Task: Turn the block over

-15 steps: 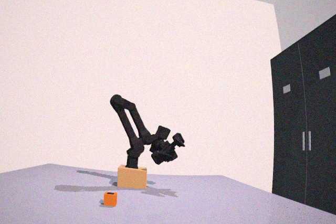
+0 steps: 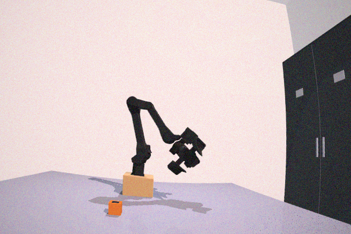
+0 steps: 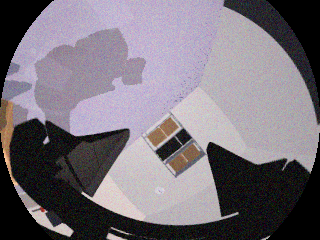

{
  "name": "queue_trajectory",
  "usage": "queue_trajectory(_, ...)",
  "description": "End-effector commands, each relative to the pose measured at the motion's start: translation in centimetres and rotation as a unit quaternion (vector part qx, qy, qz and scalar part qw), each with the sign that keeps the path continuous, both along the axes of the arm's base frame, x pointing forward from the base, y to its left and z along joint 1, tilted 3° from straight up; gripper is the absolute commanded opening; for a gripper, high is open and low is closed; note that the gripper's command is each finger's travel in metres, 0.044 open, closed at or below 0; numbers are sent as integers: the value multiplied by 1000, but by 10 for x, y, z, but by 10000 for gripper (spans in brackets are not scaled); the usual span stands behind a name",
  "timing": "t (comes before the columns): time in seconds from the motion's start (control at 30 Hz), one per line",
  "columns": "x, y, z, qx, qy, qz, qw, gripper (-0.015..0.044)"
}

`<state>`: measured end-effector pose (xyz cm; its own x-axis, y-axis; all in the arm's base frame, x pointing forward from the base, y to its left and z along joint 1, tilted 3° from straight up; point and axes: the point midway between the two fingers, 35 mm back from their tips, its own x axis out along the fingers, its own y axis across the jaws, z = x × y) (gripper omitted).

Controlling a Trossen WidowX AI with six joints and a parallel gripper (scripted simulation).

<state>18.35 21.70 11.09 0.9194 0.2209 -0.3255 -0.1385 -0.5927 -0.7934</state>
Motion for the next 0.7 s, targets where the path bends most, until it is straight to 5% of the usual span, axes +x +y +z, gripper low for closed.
queue_trajectory(0.0,43,-8,-13,40,82,-88,992,440)
queue_trajectory(0.33,140,-73,-36,201,258,-351,877,440)
queue_trajectory(0.67,195,-193,-52,393,349,-621,582,440)
